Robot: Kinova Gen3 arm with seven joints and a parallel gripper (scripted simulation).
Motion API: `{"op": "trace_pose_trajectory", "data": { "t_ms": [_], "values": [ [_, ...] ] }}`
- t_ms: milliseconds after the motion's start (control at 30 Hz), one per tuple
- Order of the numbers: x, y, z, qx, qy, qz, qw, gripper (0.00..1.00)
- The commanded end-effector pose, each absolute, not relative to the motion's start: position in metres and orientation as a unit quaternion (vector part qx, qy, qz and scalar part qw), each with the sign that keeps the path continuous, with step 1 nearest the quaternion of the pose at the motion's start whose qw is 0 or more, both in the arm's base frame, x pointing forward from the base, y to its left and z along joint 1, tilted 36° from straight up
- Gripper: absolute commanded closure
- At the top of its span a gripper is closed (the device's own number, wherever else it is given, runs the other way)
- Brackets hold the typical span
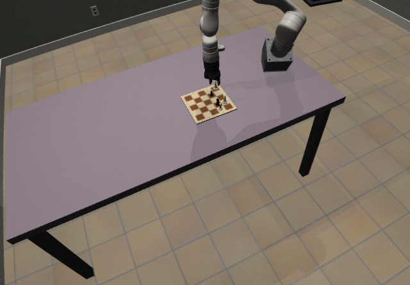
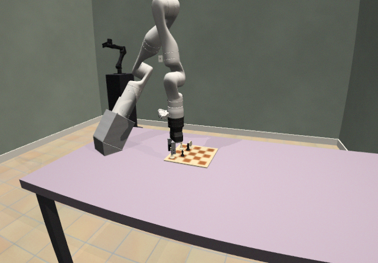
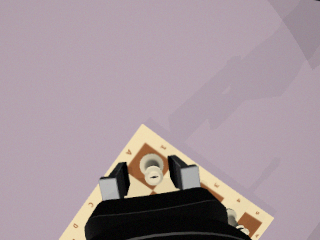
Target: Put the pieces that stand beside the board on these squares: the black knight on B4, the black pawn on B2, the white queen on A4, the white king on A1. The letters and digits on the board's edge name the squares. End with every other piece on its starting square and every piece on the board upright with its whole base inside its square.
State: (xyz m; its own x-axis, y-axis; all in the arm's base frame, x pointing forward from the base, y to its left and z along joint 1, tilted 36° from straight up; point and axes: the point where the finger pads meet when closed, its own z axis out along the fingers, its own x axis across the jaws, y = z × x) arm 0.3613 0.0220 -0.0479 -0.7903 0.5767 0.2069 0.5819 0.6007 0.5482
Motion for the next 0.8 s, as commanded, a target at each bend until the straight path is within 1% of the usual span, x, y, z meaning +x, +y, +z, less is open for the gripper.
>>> {"op": "trace_pose_trajectory", "data": {
  "t_ms": [0, 400, 767],
  "values": [
    [0.362, 0.022, -0.049, -0.319, -0.896, -0.307, 0.002, 0.21],
    [0.36, 0.018, -0.044, -0.319, -0.896, -0.307, 0.002, 0.21],
    [0.352, -0.005, -0.01, -0.319, -0.896, -0.308, 0.002, 0.21]
  ]
}}
